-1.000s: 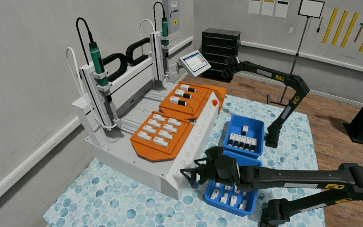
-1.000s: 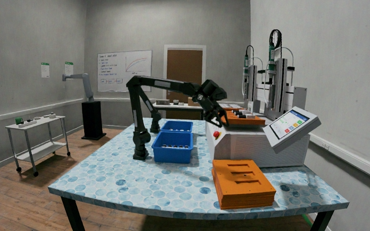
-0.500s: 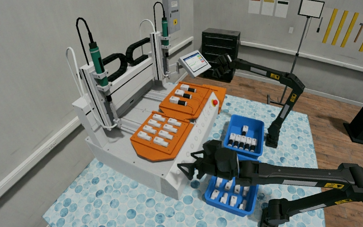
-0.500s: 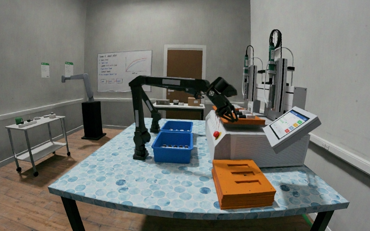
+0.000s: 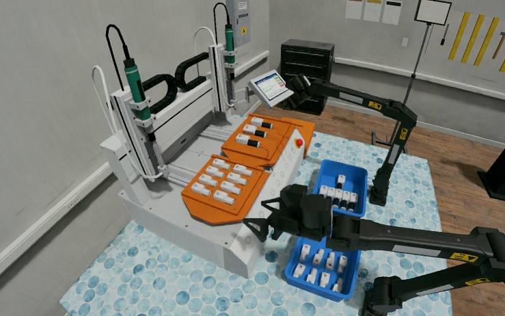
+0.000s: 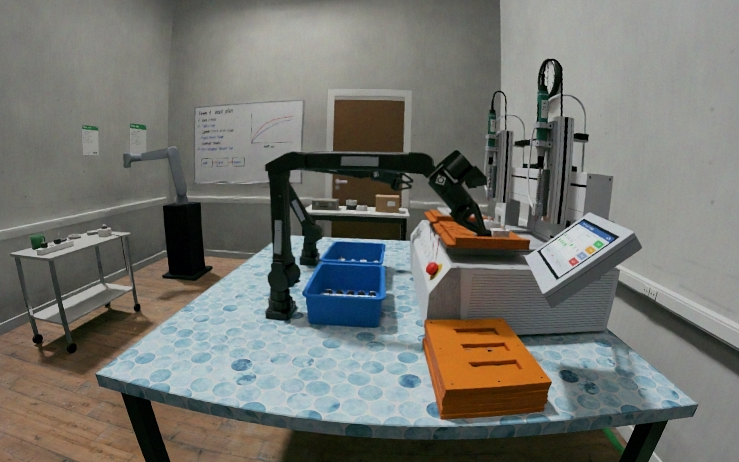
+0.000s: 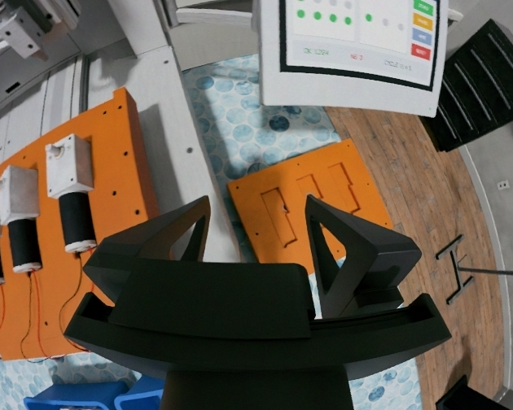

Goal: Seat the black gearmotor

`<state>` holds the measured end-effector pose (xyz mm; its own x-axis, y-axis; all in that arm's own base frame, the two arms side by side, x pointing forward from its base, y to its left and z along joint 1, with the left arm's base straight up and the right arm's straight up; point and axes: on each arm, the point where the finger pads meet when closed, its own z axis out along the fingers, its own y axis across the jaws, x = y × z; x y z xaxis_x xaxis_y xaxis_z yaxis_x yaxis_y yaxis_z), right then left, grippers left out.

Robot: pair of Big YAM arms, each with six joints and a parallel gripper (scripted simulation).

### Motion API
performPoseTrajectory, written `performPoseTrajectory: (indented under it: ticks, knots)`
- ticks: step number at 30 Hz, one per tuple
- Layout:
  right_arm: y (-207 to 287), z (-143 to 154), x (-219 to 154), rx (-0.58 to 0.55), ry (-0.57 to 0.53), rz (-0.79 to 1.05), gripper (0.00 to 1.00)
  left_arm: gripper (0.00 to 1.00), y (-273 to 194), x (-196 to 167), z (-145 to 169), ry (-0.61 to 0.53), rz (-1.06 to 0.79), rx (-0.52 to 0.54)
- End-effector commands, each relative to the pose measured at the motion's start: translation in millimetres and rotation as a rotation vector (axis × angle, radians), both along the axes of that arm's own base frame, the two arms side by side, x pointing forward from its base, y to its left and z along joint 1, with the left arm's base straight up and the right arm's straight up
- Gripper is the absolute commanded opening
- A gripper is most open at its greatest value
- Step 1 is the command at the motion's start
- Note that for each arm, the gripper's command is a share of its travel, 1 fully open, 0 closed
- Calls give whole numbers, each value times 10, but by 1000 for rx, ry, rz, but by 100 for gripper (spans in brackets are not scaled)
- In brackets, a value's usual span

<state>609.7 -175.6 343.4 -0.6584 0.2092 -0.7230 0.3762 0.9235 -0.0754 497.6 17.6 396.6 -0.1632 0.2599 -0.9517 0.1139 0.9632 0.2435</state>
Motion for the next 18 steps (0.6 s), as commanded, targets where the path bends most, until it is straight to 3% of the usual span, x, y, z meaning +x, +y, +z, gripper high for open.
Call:
performPoseTrajectory:
  ticks: [1,8,11,18]
  knots:
    - [298,461,289,5,-65,44,71,100,-67,161,479,-82,2,-47]
    - [858,494,526,34,-43,127,71,100,-110,219,697,-121,26,-109]
    - [904,498,550,36,-39,132,71,100,-116,222,653,-111,30,-119]
    - [1593,537,730,66,-14,231,71,100,-164,267,962,-170,50,-187]
